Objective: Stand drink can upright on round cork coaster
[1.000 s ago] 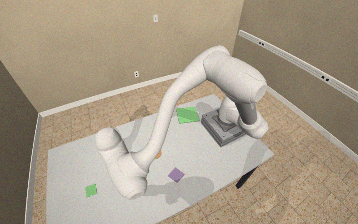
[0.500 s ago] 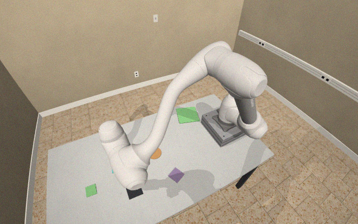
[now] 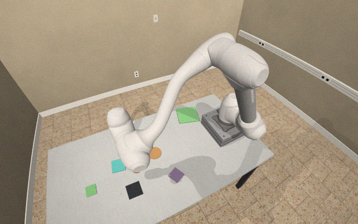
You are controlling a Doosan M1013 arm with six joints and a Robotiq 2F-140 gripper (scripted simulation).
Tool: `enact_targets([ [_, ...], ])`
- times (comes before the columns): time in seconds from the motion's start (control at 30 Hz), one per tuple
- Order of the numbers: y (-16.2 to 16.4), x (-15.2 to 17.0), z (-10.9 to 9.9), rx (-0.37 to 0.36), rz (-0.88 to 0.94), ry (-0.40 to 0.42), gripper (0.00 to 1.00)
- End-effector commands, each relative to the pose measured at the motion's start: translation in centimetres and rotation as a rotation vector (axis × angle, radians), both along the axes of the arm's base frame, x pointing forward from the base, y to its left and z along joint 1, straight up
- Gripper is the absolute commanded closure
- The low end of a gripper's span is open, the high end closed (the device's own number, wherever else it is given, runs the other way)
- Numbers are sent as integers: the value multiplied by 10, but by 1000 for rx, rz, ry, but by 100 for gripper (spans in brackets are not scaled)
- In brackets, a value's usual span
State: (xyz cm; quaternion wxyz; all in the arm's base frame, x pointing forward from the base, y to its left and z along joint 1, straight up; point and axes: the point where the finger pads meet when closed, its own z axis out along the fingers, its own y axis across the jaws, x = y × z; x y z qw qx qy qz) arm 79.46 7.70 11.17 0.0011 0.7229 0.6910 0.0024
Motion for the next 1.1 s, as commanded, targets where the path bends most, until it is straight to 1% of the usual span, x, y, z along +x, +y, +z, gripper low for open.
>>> enact_targets([
  [0.0,-4,-3,1,0,0,-2,90],
  [0.5,-69,-72,1,0,0,-2,90],
  [0.57,-69,-72,1,0,0,-2,90],
  [0.83,-95,-108,0,0,0,-2,90],
  [1.07,-111,-133,-2,0,0,-2,90],
])
